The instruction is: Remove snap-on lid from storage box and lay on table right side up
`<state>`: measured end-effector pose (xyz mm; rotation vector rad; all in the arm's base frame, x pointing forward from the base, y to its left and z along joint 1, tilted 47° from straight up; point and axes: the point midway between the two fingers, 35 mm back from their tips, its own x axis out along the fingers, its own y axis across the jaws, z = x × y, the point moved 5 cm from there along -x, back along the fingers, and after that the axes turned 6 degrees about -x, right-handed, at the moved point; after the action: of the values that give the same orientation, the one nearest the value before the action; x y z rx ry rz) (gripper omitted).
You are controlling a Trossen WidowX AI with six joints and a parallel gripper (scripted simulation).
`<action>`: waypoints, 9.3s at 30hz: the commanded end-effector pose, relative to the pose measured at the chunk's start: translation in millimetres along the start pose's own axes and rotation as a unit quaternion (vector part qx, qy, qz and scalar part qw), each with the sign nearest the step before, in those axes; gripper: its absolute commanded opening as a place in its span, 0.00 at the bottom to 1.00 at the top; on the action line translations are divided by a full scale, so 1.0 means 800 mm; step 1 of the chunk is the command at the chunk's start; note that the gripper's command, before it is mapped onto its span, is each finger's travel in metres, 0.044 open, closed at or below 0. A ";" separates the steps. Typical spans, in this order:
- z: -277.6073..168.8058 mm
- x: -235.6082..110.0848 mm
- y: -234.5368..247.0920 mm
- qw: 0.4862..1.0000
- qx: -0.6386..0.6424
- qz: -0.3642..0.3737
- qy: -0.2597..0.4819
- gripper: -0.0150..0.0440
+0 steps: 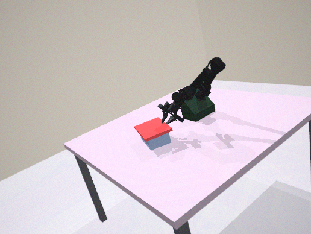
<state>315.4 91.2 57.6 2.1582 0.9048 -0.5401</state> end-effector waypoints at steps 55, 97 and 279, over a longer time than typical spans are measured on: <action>0.002 -0.009 0.011 1.000 0.000 0.002 0.000 0.25; 0.002 -0.005 0.014 1.000 0.000 0.002 0.000 0.25; 0.081 -0.083 0.172 1.000 -0.003 0.002 -0.002 0.25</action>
<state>367.6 -46.6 121.7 2.1501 0.9117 -0.5418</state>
